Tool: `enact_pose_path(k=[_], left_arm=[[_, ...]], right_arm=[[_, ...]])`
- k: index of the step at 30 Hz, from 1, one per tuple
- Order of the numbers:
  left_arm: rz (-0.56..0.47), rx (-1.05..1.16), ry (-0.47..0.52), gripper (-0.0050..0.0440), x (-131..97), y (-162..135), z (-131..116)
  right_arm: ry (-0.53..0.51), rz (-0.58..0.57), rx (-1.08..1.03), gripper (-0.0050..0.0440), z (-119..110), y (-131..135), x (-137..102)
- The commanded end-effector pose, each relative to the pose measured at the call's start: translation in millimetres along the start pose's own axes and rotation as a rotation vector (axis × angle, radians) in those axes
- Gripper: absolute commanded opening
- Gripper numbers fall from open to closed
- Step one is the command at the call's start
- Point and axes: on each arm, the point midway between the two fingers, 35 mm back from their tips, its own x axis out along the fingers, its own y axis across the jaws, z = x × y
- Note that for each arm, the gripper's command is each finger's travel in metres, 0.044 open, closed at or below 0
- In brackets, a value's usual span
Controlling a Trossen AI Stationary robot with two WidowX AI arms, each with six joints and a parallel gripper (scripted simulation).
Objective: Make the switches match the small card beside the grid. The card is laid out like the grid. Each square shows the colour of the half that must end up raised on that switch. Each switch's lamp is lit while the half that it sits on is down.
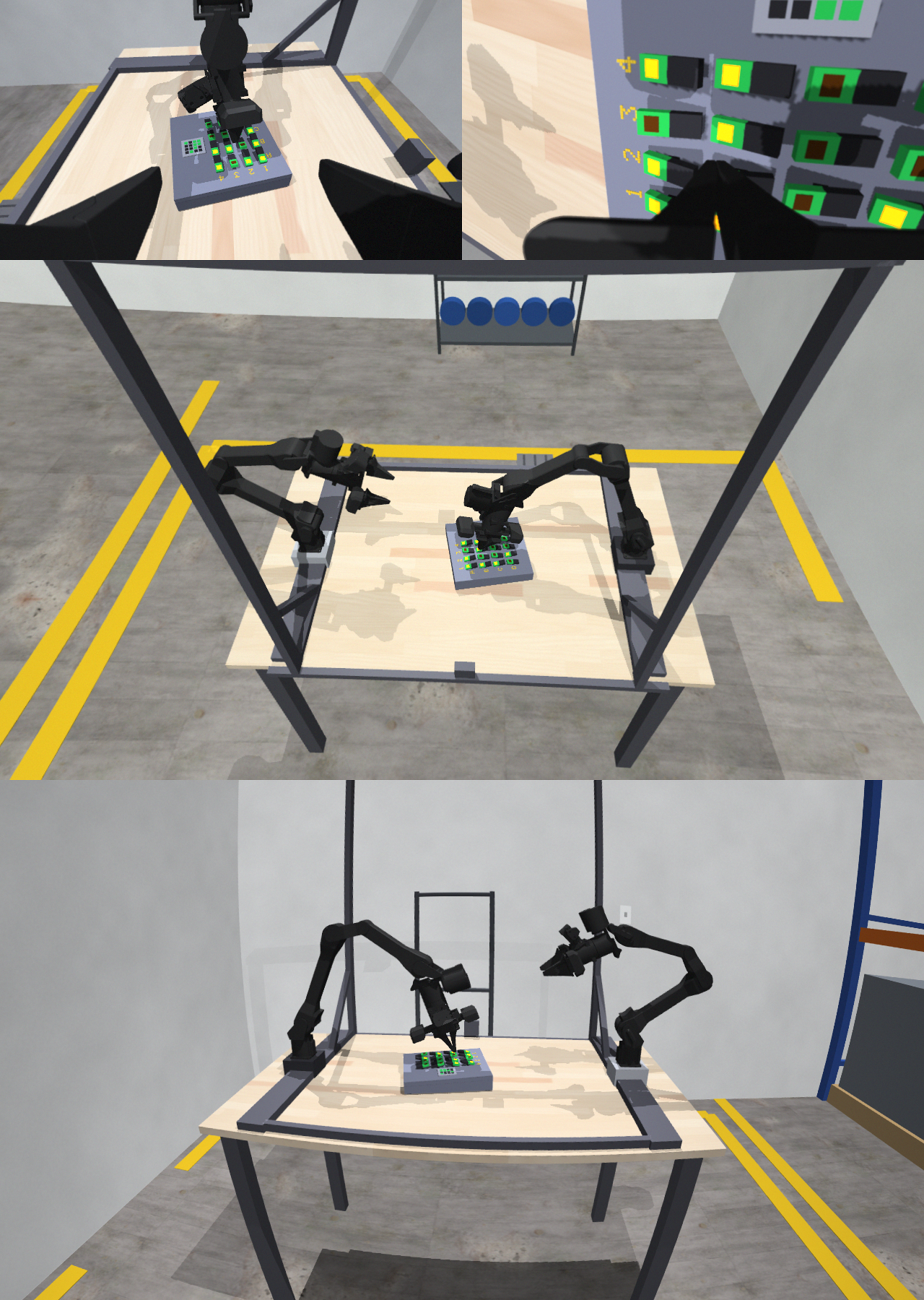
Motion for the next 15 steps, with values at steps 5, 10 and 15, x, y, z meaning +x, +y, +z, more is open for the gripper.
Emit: enact_pose_path(k=[5,10,15], left_arm=[[0.006,-0.002,-0.015,0.04,-3.3,1.1,4.7],[0.006,-0.002,-0.015,0.04,-3.3,1.1,4.7],[0.006,-0.002,-0.015,0.04,-3.3,1.1,4.7]], right_arm=[[-0.008,-0.085,-0.001,-0.005,-24.9,-2.6,-41.1],[-0.012,-0.193,-0.002,-0.005,-38.3,-19.0,-56.0],[-0.015,-0.244,-0.004,-0.005,-43.1,-26.6,-60.3]])
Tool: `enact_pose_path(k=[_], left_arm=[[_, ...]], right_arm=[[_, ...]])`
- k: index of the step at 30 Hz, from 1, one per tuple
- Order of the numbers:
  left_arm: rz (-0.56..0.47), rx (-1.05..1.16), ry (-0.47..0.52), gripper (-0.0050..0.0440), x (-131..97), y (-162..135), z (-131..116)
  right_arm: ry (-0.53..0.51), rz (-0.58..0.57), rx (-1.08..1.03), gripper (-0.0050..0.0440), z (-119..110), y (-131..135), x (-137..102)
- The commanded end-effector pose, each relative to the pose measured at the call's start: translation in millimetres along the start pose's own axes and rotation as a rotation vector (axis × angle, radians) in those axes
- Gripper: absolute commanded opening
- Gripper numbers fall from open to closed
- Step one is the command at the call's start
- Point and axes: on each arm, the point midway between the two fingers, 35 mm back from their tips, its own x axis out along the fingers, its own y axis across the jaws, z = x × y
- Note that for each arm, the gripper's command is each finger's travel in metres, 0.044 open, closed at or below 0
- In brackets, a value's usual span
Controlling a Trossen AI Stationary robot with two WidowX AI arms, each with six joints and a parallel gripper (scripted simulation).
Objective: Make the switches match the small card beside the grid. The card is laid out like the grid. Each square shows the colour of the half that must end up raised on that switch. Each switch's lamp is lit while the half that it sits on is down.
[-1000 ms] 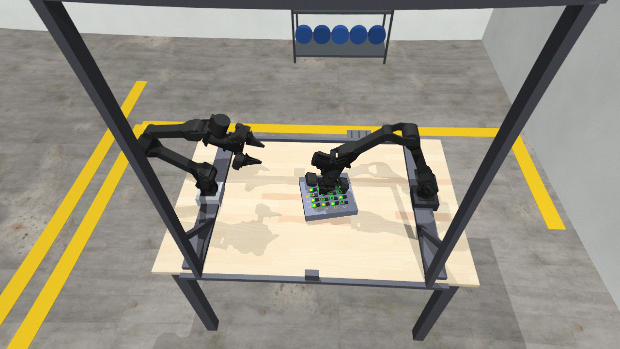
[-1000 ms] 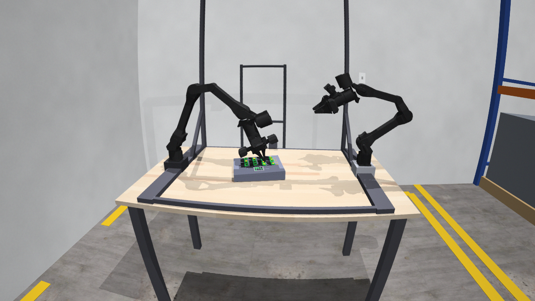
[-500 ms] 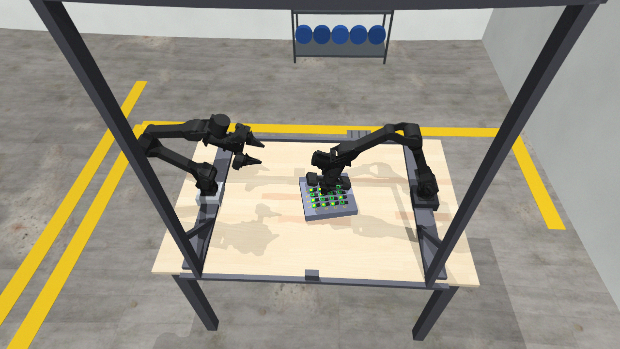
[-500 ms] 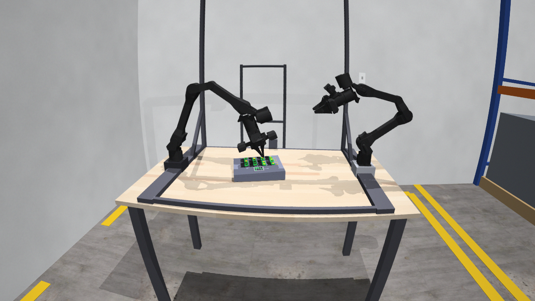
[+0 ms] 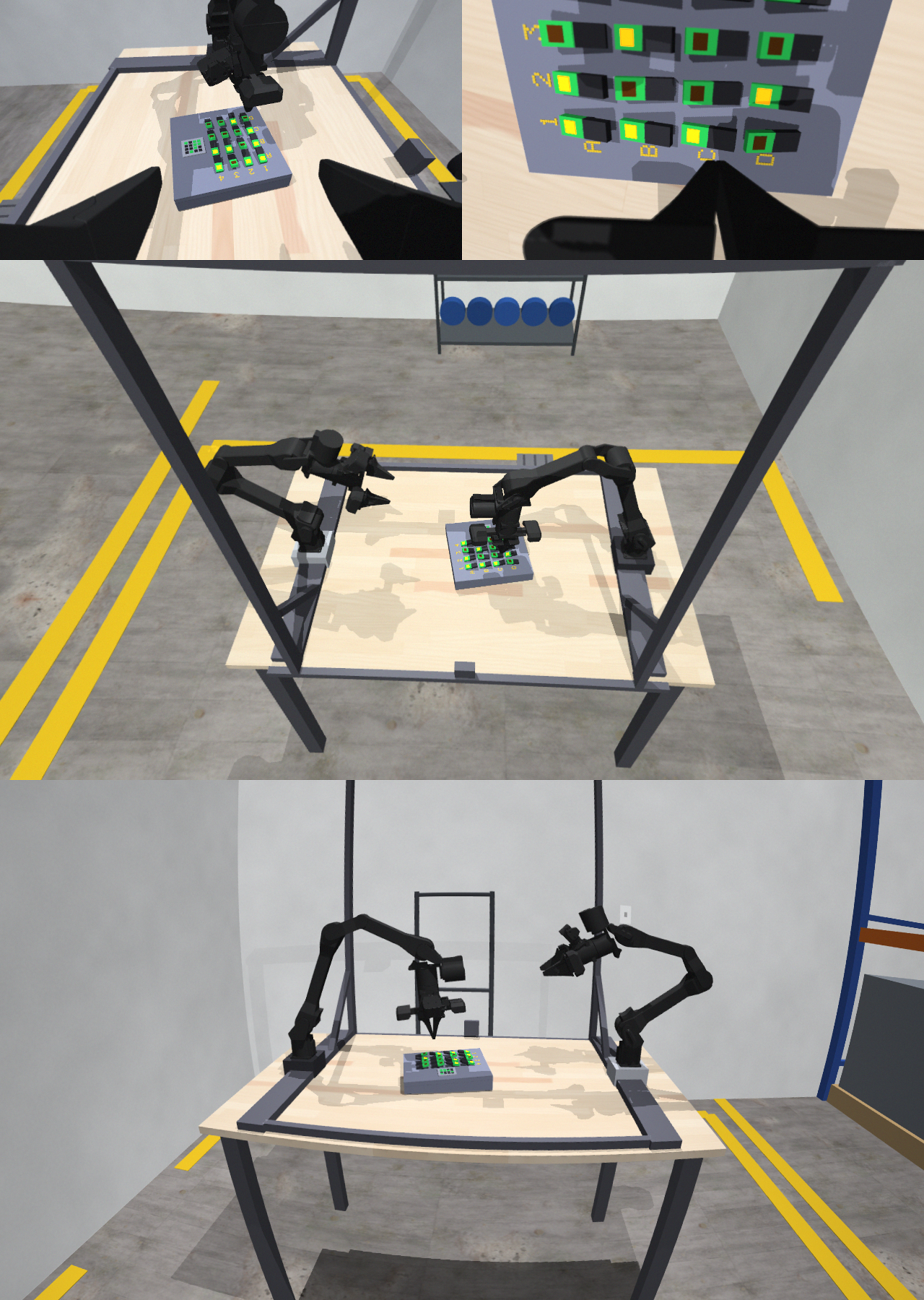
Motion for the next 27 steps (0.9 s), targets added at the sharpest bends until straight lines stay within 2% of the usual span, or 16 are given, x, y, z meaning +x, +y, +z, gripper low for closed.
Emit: enact_pose_path(k=[1,10,14,27], left_arm=[[0.006,-0.002,-0.015,0.04,-3.3,1.1,4.7],[0.006,-0.002,-0.015,0.04,-3.3,1.1,4.7],[0.006,-0.002,-0.015,0.04,-3.3,1.1,4.7],[0.006,-0.002,-0.015,0.04,-3.3,1.1,4.7]], right_arm=[[-0.017,0.006,0.007,-0.005,-2.6,0.2,-22.7],[-0.019,-0.002,0.006,-0.005,-2.3,-3.4,-29.1],[-0.017,-0.049,0.006,-0.005,-2.3,-10.5,-3.4],[-0.017,-0.049,0.006,-0.005,-2.1,-11.5,14.9]])
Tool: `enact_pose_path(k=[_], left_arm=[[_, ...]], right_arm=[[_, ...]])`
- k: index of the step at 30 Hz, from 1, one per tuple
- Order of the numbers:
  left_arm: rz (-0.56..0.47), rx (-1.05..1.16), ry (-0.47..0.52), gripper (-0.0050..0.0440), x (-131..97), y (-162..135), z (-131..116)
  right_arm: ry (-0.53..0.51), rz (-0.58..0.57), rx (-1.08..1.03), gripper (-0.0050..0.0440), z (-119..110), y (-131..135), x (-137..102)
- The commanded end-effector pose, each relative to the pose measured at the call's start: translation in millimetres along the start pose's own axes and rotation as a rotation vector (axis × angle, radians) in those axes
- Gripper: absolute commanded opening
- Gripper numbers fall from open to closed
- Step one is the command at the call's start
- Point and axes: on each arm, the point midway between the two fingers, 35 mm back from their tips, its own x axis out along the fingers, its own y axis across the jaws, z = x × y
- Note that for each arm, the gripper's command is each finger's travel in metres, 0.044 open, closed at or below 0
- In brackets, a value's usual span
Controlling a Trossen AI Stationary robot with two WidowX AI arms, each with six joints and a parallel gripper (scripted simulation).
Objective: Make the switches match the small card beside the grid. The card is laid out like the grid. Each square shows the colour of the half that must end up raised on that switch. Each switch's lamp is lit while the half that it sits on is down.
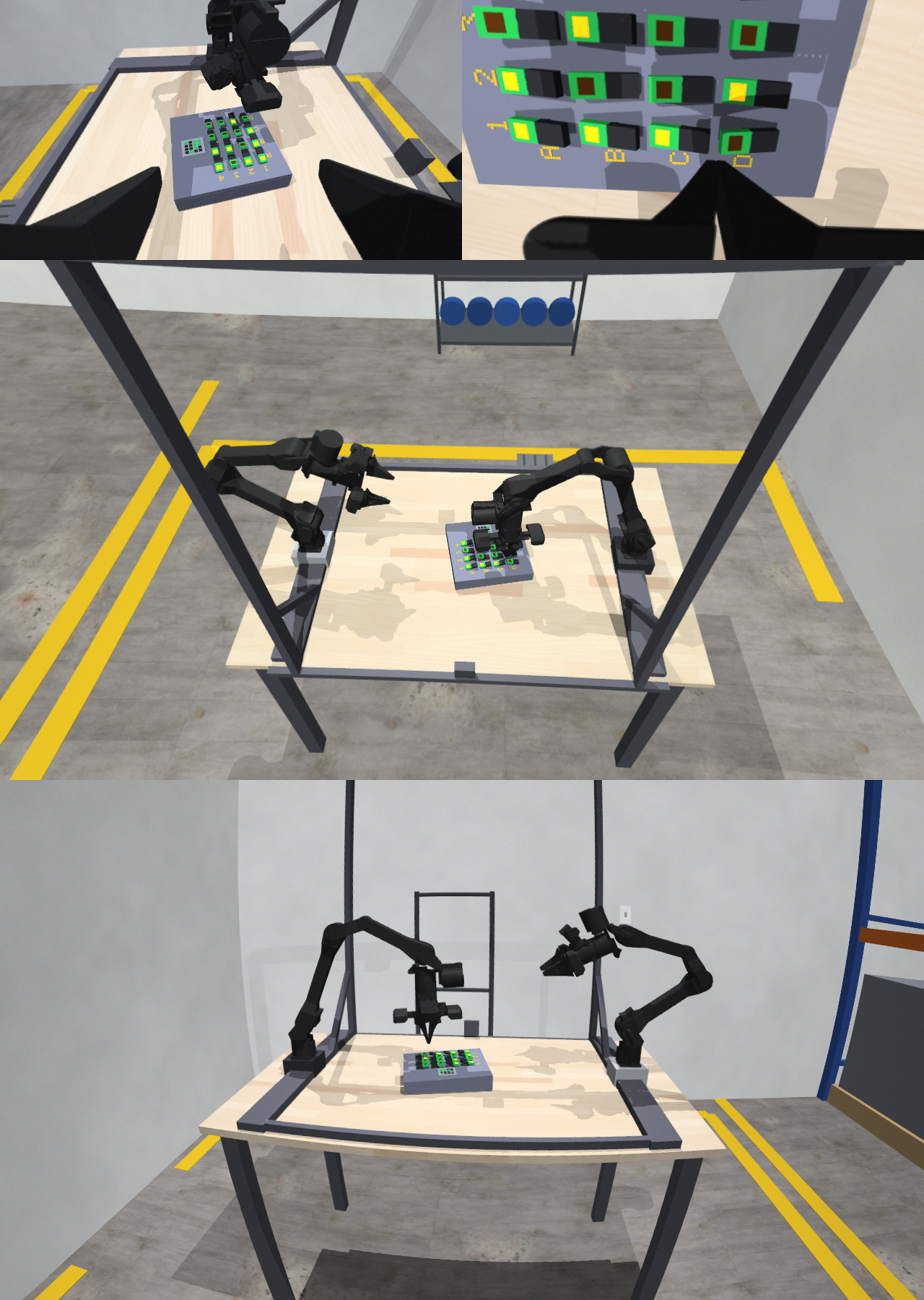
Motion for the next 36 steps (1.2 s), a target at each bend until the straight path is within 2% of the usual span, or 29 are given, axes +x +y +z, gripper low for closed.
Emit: enact_pose_path(k=[1,36], left_arm=[[0.006,-0.002,-0.015,0.04,-3.3,1.1,4.7],[0.006,-0.002,-0.015,0.04,-3.3,1.1,4.7]], right_arm=[[-0.01,0.015,0.004,-0.005,2.5,2.0,2.4],[-0.01,0.02,0.005,-0.005,1.7,0.8,33.7]])
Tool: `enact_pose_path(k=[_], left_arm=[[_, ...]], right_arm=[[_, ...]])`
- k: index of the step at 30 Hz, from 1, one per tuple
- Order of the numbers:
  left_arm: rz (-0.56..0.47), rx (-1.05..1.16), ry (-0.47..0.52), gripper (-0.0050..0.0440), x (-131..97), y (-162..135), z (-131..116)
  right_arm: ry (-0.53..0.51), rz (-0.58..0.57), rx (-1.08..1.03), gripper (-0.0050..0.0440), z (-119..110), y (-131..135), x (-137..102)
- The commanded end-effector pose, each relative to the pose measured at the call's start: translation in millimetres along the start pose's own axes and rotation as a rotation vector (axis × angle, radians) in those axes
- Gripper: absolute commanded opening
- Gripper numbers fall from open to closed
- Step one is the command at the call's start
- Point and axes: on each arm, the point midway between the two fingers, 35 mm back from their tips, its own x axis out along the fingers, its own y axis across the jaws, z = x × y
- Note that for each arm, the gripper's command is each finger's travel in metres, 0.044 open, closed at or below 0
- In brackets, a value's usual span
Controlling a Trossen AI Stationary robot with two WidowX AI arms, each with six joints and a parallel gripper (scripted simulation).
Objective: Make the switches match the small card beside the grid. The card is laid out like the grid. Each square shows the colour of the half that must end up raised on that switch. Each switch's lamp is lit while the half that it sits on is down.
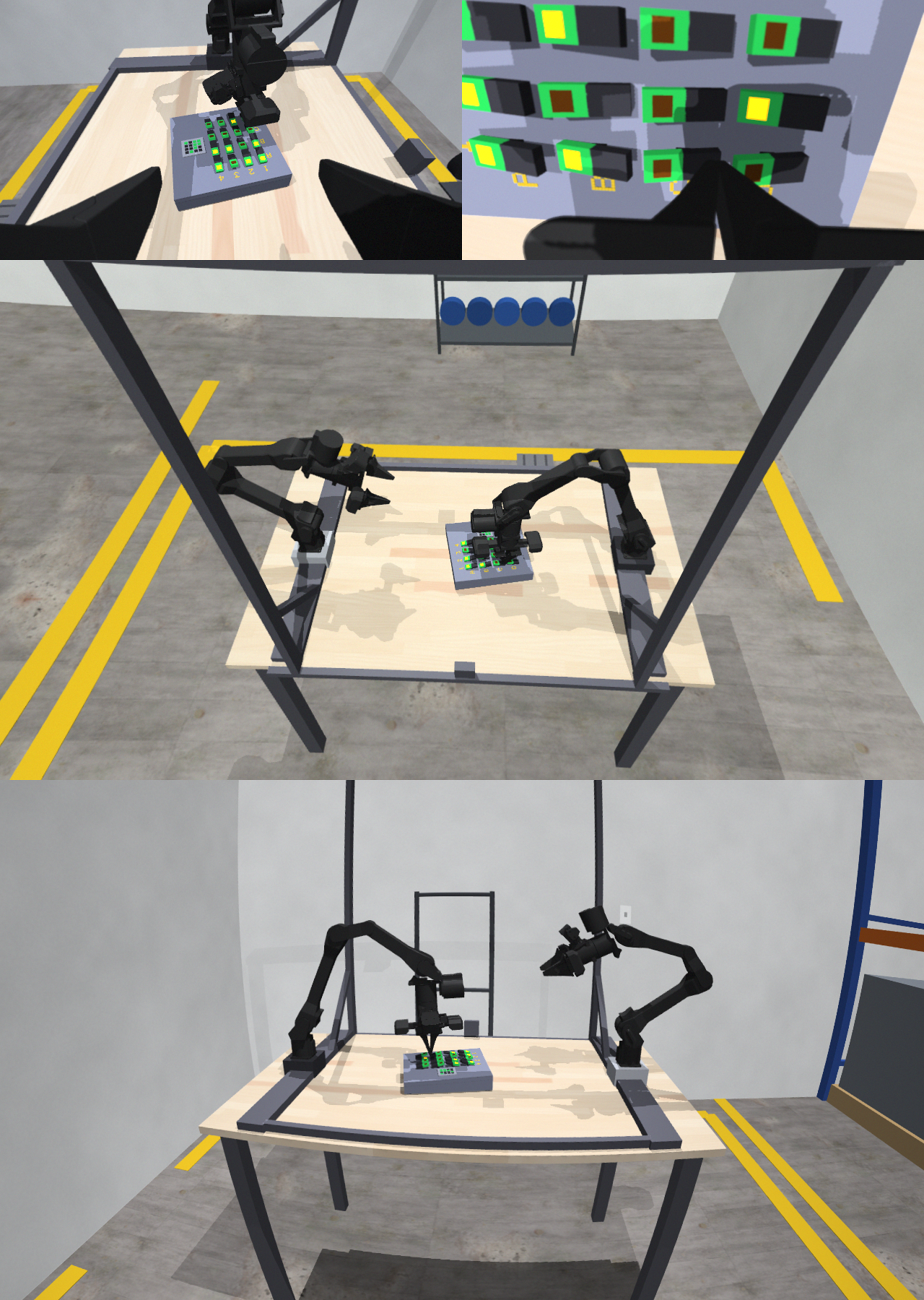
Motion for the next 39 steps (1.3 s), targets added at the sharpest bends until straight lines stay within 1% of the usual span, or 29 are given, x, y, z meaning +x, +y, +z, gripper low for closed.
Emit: enact_pose_path(k=[1,11,12,16,21,24,26,29,35,39], left_arm=[[0.006,-0.002,-0.015,0.04,-3.3,1.1,4.7],[0.006,-0.002,-0.015,0.04,-3.3,1.1,4.7],[0.006,-0.002,-0.015,0.04,-3.3,1.1,4.7],[0.006,-0.002,-0.015,0.04,-3.3,1.1,4.7],[0.006,-0.002,-0.015,0.04,-3.3,1.1,4.7],[0.006,-0.002,-0.015,0.04,-3.3,1.1,4.7],[0.006,-0.002,-0.015,0.04,-3.3,1.1,4.7],[0.006,-0.002,-0.015,0.04,-3.3,1.1,4.7],[0.006,-0.002,-0.015,0.04,-3.3,1.1,4.7],[0.006,-0.002,-0.015,0.04,-3.3,1.1,4.7]], right_arm=[[-0.009,0.002,0.005,-0.005,1.3,-1.7,3.0],[-0.009,0.002,0.005,-0.005,1.3,-1.7,3.0],[-0.009,0.009,0.005,-0.005,1.3,1.9,0.0],[-0.011,0.046,0.005,-0.005,1.2,11.3,-27.7],[-0.011,0.046,0.004,-0.005,1.2,11.6,-29.0],[-0.01,0.035,0.003,-0.005,2.2,11.1,-25.3],[-0.009,0.017,0.002,-0.005,7.0,12.2,-21.8],[-0.007,0.017,0.002,-0.005,17.6,18.6,-30.5],[-0.006,0.019,0.002,-0.005,46.6,31.2,-53.5],[-0.006,0.019,0.002,-0.005,53.7,33.4,-59.0]])
